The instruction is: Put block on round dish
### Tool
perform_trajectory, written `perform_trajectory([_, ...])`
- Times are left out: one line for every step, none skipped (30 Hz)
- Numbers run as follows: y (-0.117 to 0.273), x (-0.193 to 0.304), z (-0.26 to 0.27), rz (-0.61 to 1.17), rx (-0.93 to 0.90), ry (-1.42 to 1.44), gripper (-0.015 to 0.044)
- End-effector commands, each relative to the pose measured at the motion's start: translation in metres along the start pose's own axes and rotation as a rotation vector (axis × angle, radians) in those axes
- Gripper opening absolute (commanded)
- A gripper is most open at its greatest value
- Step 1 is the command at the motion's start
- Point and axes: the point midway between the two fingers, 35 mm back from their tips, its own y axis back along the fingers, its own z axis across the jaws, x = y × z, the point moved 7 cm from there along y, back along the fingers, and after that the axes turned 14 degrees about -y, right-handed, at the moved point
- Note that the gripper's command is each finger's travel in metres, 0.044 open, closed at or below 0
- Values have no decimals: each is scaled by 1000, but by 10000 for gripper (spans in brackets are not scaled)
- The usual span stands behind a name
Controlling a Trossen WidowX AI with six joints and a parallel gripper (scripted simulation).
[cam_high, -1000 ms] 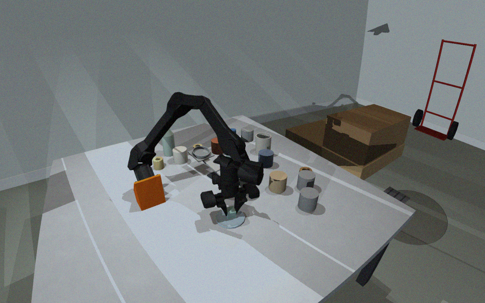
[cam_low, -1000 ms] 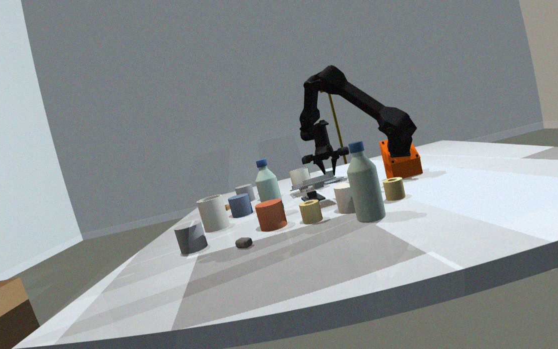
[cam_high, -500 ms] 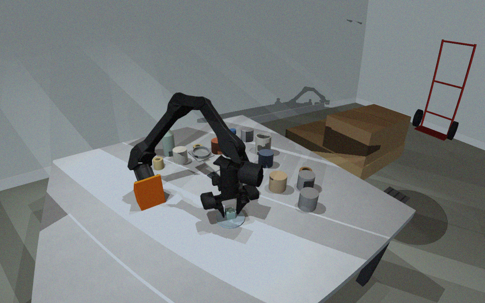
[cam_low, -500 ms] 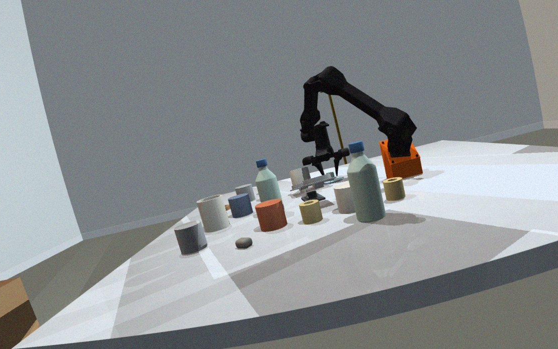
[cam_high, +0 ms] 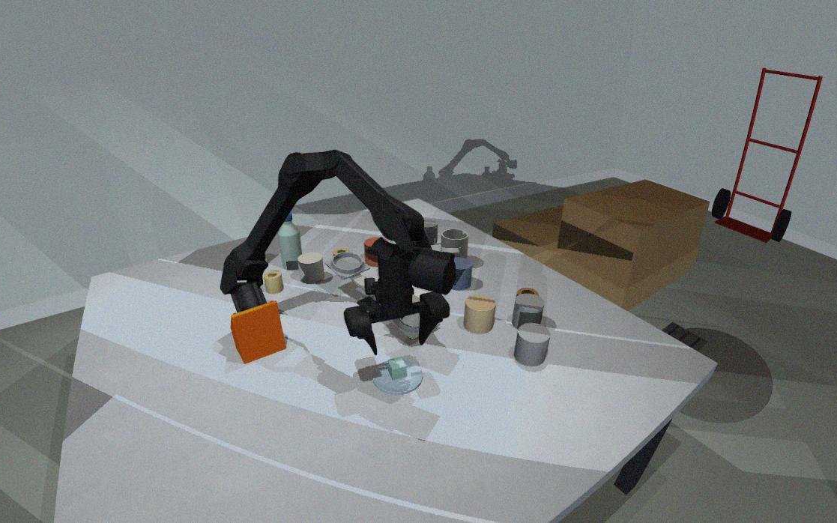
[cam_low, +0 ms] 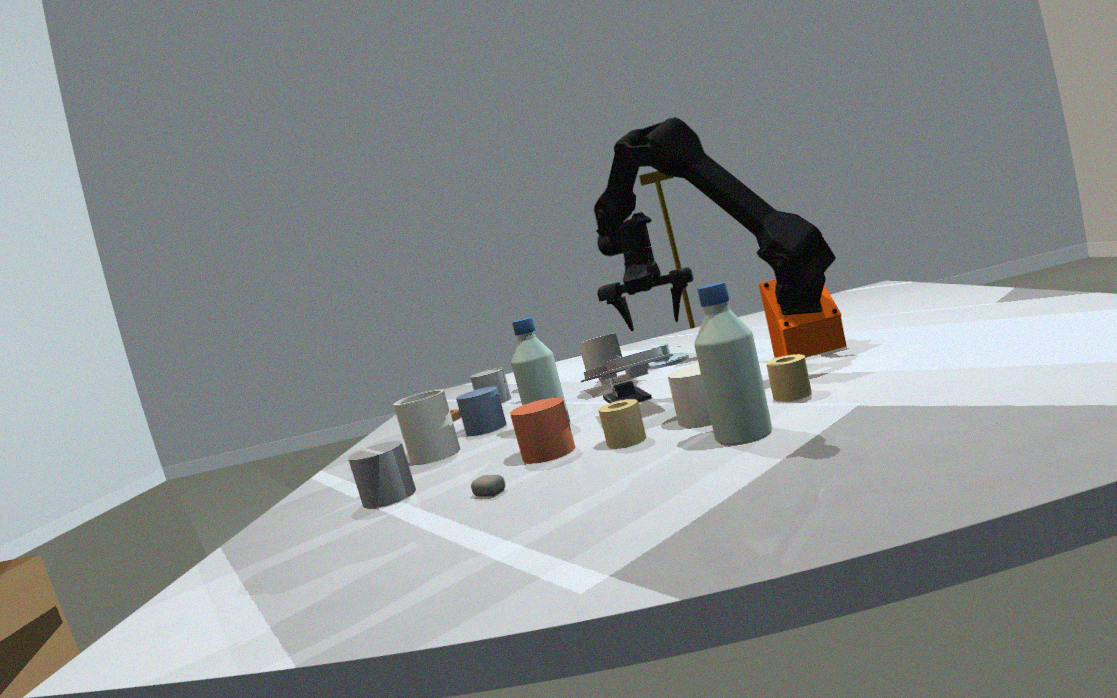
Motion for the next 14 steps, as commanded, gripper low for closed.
perform_trajectory([9, -1, 1, 3, -10, 3, 440])
perform_trajectory([18, -1, 1, 3, -9, 2, 440])
perform_trajectory([30, 0, 2, 1, -6, 0, 440])
perform_trajectory([40, 0, 3, 0, -5, -1, 440])
perform_trajectory([46, 0, 4, 0, -4, -2, 440])
perform_trajectory([48, 0, 4, 0, -4, -2, 440])
perform_trajectory([48, 0, 4, 0, -4, -2, 440])
perform_trajectory([48, 0, 4, 0, -4, -2, 440])
perform_trajectory([48, 0, 4, 0, -4, -2, 440])
perform_trajectory([48, 0, 4, 0, -4, -2, 440])
perform_trajectory([48, 0, 4, 0, -4, -2, 440])
perform_trajectory([48, 0, 4, 0, -4, -2, 440])
perform_trajectory([48, 0, 4, 0, -4, -2, 440])
perform_trajectory([48, 0, 4, 0, -4, -2, 440])
